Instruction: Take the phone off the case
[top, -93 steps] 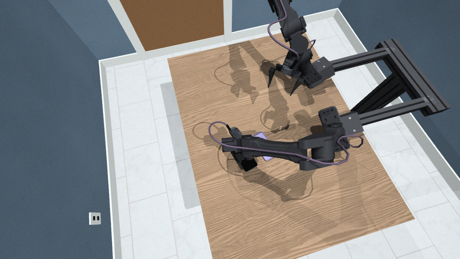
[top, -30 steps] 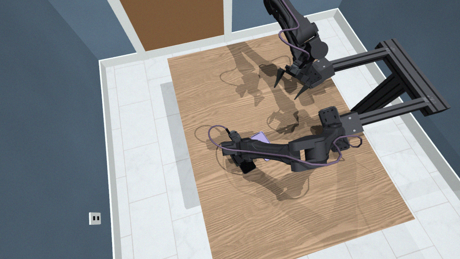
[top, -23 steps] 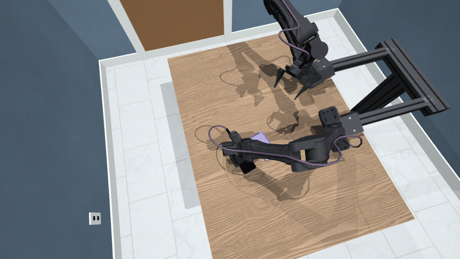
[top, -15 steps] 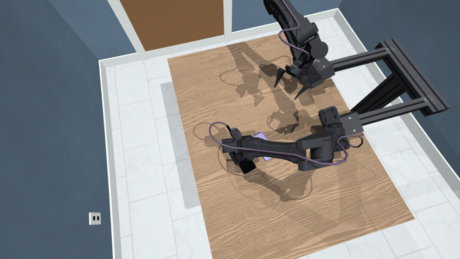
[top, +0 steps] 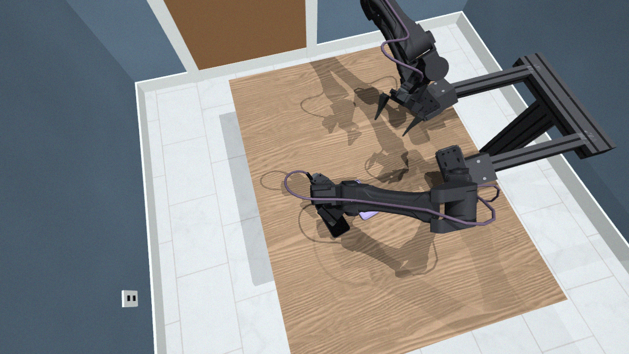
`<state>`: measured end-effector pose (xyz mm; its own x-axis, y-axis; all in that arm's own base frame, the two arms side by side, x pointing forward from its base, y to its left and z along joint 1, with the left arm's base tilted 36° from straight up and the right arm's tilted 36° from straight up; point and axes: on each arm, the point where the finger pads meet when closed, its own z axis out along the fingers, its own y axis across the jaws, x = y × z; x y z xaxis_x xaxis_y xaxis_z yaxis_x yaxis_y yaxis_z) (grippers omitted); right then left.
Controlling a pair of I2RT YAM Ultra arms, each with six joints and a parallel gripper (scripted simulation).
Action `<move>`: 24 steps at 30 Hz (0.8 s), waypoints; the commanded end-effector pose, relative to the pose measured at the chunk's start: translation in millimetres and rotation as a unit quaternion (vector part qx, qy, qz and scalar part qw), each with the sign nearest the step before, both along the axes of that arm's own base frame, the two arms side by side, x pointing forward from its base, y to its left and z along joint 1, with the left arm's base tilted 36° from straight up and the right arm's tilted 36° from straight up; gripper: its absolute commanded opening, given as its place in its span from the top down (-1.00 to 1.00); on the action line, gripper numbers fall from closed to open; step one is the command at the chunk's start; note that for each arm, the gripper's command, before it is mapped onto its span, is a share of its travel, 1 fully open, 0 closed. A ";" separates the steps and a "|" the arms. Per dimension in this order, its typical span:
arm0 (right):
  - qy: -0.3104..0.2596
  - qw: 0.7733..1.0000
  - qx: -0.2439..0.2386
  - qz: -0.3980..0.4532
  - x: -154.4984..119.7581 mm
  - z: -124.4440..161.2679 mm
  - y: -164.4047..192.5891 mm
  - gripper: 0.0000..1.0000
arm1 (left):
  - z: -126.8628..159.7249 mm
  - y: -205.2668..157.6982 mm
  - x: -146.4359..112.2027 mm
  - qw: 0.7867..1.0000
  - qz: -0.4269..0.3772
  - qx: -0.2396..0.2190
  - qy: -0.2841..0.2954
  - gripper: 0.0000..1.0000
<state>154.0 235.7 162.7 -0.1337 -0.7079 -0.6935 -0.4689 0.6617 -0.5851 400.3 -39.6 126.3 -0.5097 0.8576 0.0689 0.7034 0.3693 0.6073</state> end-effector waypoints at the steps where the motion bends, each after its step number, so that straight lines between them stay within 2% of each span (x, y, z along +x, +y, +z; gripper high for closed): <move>1: -0.005 1.000 0.017 0.001 -2.1 6.2 5.0 -1.00 | 18.8 -12.8 -0.8 0.986 0.070 -0.097 -0.113 -1.00; 4: -0.005 1.000 0.017 0.001 -2.1 6.2 5.0 -1.00 | 19.8 -11.1 -3.0 0.982 0.085 -0.107 -0.128 -1.00; 8: -0.005 1.000 0.017 0.001 -2.1 6.2 5.0 -1.00 | 22.6 -8.1 -10.4 0.961 0.138 -0.154 -0.182 -1.00; 14: -0.005 1.000 0.017 0.001 -2.1 6.2 5.0 -1.00 | 22.7 -3.9 -29.9 0.907 0.223 -0.238 -0.266 -1.00; 19: -0.005 1.000 0.017 0.001 -2.1 6.2 5.0 -1.00 | 19.5 -2.4 -44.1 0.870 0.265 -0.281 -0.308 -1.00; 24: -0.005 1.000 0.017 0.001 -2.1 6.2 5.0 -1.00 | 17.0 -2.5 -49.2 0.862 0.272 -0.289 -0.315 -1.00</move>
<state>154.0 235.7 162.8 -0.1338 -0.7079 -0.6936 -0.4688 0.6618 -0.5850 345.7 -34.0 125.0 -0.6999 0.3546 -0.6200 0.0326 0.8830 0.4683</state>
